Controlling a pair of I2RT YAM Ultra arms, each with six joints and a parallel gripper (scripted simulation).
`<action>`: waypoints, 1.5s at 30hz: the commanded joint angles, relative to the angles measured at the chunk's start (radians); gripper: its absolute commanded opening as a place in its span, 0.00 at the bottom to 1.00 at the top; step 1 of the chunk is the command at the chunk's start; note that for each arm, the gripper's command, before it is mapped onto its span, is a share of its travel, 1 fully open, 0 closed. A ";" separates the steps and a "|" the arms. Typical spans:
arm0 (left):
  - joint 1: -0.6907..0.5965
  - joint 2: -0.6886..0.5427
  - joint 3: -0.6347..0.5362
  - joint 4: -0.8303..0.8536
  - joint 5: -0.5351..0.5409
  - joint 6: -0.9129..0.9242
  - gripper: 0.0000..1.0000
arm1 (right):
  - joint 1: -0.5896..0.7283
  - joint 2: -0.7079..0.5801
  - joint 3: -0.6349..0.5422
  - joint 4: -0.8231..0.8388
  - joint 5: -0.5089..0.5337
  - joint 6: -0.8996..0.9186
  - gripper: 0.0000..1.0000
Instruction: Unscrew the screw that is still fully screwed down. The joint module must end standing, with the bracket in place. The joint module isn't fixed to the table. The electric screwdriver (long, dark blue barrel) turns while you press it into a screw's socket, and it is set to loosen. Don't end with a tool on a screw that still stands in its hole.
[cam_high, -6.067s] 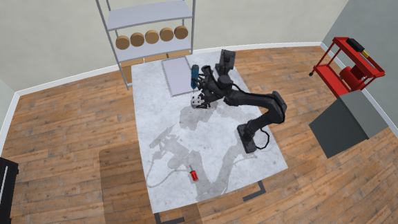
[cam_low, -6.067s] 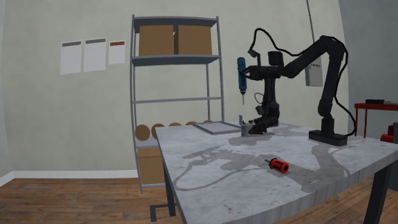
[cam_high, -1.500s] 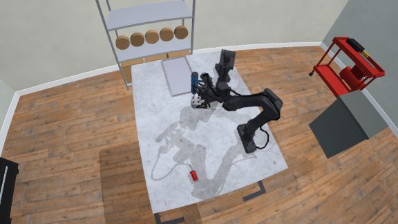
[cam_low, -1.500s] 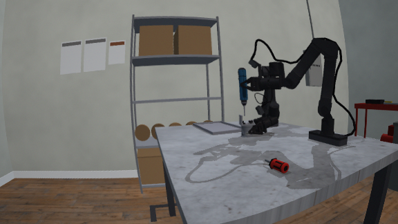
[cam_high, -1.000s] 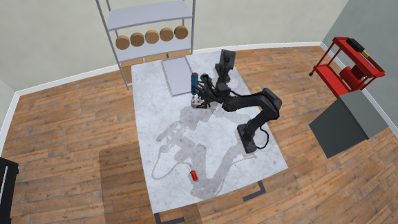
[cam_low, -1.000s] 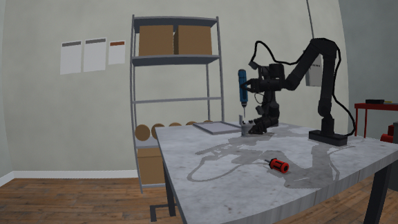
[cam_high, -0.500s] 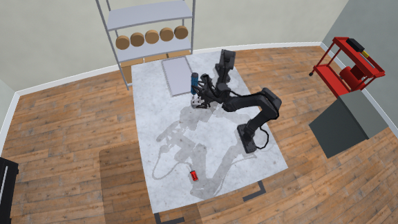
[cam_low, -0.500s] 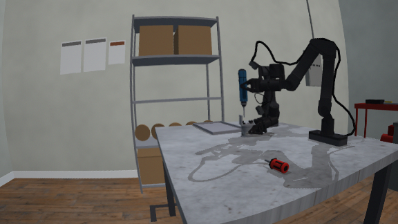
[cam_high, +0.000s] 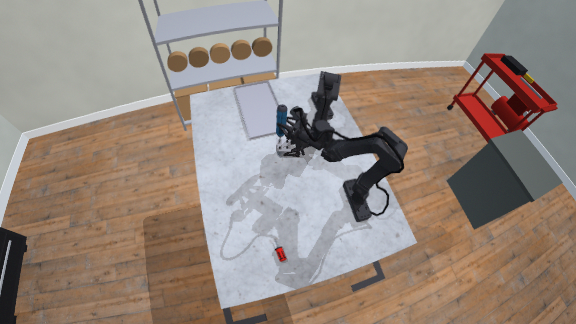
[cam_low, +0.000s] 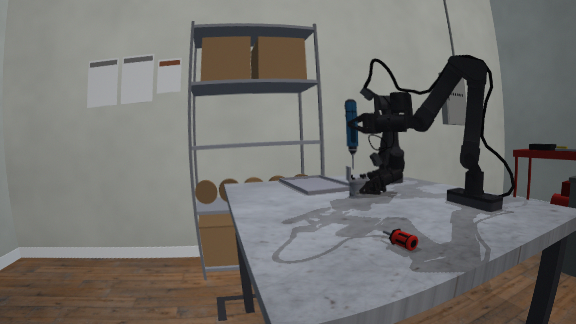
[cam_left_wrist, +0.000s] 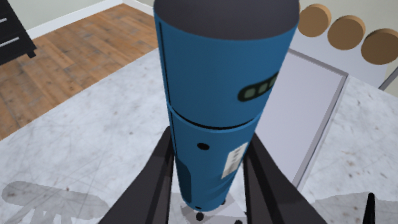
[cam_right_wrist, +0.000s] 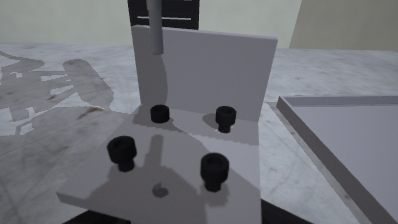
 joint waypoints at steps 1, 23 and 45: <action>0.002 -0.003 0.002 0.086 0.007 -0.004 0.42 | -0.001 -0.006 0.003 0.002 0.001 0.001 0.59; 0.004 -0.020 0.018 0.089 0.007 -0.004 0.42 | -0.001 -0.006 0.003 0.002 0.001 0.001 0.59; 0.007 -0.022 0.017 0.088 0.007 -0.004 0.42 | -0.001 -0.006 0.003 0.002 0.001 0.001 0.59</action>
